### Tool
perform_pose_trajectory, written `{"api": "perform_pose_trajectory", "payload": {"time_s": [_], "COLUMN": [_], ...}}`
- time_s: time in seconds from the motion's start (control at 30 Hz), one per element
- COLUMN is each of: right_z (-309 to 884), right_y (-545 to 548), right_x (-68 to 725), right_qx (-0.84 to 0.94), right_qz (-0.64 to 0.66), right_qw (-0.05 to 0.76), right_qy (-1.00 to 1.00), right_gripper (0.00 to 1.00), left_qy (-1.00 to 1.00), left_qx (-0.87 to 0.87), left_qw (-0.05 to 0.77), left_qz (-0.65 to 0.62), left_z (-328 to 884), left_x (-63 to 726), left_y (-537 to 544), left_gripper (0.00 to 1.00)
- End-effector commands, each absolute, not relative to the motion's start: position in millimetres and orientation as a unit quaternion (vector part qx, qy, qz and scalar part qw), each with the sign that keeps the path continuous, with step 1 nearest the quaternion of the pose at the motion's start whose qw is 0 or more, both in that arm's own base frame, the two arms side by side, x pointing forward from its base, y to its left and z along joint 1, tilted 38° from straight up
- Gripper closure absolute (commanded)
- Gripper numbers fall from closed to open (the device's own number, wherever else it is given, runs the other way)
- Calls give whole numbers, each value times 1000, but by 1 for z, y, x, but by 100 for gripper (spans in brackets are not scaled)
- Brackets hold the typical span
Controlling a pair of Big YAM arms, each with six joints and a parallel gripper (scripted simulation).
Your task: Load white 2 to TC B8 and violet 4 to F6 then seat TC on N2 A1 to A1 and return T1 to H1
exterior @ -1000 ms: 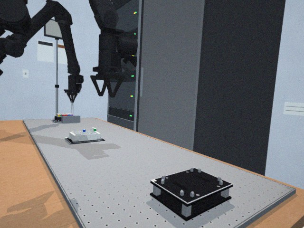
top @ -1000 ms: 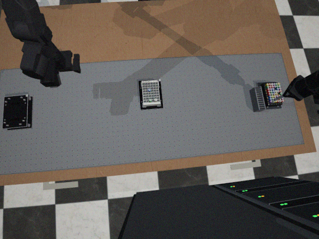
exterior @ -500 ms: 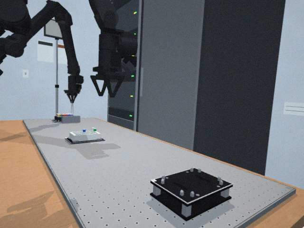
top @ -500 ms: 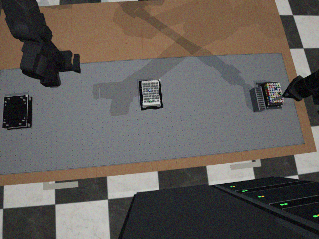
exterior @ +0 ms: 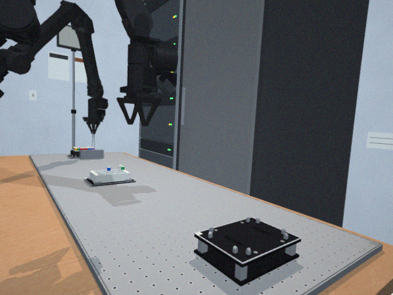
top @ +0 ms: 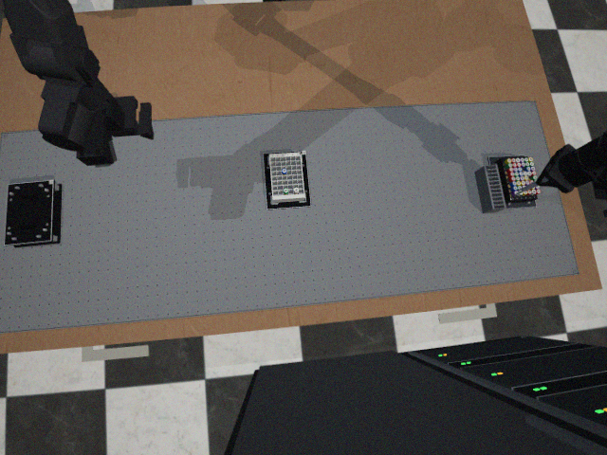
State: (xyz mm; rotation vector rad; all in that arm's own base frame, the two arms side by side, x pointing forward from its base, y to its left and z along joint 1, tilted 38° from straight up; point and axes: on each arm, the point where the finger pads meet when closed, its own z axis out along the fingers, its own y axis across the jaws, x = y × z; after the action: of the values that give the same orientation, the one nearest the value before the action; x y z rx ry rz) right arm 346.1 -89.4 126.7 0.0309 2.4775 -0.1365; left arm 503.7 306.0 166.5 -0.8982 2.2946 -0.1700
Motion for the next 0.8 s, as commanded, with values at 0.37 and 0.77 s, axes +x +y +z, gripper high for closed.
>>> {"api": "perform_pose_trajectory", "payload": {"time_s": [0.37,0.77], "right_z": [136,136], "right_y": [-91,-91], "right_x": [351,351], "right_qx": [13,13], "right_qz": [-55,-55], "right_qw": [332,332], "right_qy": [942,942], "right_gripper": [0,0], "left_qy": [876,875], "left_qx": [-337,-335], "left_qw": [339,344], "left_qz": [-64,-63], "left_z": [173,173], "left_x": [523,527], "left_y": [306,308], "left_gripper": [89,89]}}
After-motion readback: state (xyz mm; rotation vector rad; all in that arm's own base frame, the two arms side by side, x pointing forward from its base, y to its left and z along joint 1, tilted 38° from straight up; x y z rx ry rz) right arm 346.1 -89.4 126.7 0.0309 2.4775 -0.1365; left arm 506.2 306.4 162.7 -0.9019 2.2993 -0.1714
